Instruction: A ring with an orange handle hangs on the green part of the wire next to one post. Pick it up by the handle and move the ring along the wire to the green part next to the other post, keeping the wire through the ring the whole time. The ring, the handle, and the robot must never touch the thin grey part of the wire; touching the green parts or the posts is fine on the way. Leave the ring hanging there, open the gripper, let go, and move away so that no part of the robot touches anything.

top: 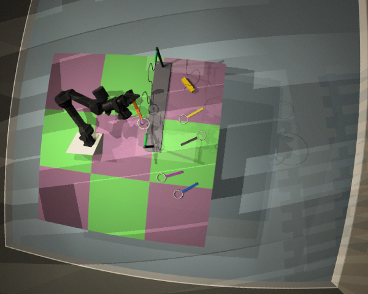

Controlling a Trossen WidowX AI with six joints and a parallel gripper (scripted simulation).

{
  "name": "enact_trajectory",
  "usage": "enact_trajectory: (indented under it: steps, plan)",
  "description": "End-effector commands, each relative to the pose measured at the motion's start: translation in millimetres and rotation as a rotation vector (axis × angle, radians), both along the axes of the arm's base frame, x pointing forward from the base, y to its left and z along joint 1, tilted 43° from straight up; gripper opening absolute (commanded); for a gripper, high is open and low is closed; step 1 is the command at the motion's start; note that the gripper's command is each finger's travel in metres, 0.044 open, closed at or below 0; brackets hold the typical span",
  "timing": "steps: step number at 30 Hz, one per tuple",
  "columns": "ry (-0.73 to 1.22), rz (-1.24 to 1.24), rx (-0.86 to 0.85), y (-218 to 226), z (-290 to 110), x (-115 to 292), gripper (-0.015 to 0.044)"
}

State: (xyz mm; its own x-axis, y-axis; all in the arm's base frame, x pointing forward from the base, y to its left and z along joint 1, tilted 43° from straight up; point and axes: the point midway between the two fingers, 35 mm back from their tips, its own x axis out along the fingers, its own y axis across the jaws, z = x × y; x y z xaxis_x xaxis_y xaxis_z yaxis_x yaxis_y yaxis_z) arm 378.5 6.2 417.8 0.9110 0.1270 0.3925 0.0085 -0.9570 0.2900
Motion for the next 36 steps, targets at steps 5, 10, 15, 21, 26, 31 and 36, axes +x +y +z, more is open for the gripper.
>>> enact_trajectory:
  steps: [5,10,15,21,26,31,36]
  plan:
    - [0.008,-0.004,0.089,-4,2,0,-0.015]
    - [0.012,-0.005,0.122,-5,2,0,-0.015]
    - [0.015,-0.005,0.154,-3,2,0,-0.015]
    - [0.014,-0.005,0.162,3,2,-1,-0.015]
    - [0.009,-0.004,0.133,11,1,-2,-0.015]
    - [0.0,-0.003,0.075,24,-1,-4,-0.015]
    - [-0.034,0.009,0.025,32,-6,-8,-0.015]
